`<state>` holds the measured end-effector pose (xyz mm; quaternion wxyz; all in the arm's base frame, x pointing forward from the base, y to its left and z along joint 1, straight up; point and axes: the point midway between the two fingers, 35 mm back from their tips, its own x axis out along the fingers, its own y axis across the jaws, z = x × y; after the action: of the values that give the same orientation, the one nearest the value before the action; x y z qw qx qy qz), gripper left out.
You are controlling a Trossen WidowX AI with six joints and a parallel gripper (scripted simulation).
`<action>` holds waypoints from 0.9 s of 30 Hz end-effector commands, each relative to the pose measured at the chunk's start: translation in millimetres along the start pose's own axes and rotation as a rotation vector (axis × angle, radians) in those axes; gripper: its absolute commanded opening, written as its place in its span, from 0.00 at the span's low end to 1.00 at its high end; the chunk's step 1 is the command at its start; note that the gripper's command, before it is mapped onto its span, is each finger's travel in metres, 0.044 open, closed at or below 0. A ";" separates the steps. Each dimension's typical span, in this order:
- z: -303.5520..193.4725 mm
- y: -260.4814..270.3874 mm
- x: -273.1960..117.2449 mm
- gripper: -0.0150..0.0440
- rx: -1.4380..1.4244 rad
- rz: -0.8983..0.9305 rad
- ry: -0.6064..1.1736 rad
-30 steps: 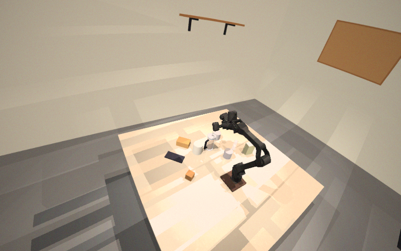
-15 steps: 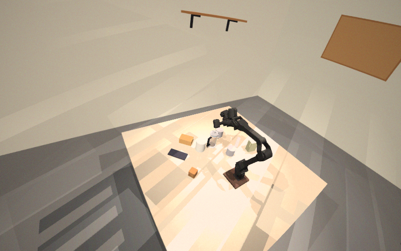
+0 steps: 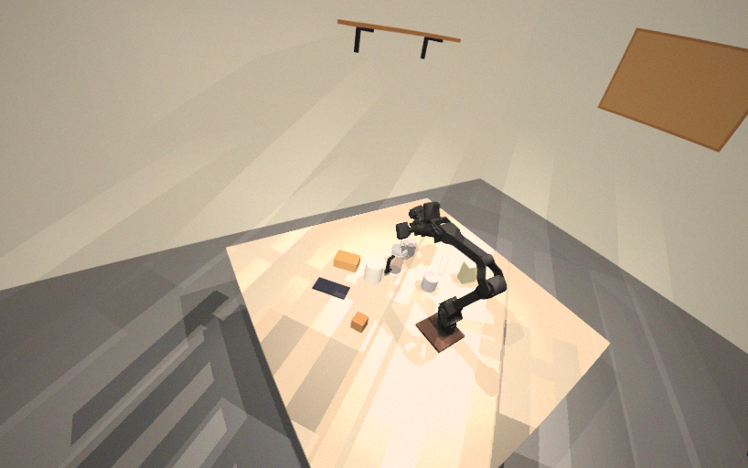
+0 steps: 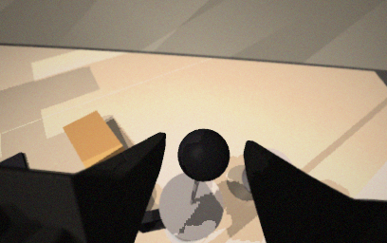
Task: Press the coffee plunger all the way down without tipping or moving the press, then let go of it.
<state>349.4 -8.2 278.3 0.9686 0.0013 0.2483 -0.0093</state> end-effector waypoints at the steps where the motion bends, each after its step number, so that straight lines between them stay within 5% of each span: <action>1: -0.3 0.5 0.5 0.51 0.005 0.003 0.001; 27: -17.2 0.6 14.8 0.47 0.005 0.003 0.000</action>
<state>354.5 -8.0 271.7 0.9725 0.0014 0.2326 -0.0085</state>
